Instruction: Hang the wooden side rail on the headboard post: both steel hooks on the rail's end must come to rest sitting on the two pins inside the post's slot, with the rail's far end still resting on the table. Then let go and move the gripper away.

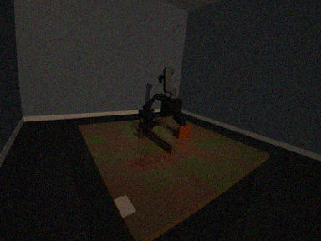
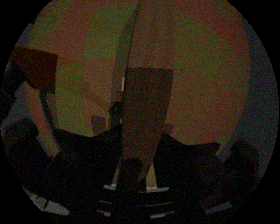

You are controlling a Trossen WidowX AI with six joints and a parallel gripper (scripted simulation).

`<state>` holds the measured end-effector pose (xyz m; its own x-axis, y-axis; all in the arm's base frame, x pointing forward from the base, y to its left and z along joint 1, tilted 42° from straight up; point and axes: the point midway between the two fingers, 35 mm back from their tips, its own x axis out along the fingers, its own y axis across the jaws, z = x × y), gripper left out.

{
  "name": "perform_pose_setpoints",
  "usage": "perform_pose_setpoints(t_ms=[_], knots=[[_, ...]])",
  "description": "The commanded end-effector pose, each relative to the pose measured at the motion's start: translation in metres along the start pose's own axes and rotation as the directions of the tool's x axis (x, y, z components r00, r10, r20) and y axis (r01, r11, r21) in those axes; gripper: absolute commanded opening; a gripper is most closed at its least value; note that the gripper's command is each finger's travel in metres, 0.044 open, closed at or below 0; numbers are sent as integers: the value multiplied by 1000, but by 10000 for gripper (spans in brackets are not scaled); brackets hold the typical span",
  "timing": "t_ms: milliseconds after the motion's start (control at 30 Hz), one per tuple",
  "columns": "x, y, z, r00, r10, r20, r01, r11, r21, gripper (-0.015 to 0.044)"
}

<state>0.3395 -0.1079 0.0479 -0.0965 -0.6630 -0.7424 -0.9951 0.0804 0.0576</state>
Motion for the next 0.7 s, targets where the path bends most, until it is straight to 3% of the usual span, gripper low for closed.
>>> perform_pose_setpoints(t_ms=[0, 667], knots=[[-4, -1, -2, 1000, -15, -2, 15, 1000, 3, 0], [-4, -2, -4, 1000, -15, -2, 15, 1000, 3, 0]])
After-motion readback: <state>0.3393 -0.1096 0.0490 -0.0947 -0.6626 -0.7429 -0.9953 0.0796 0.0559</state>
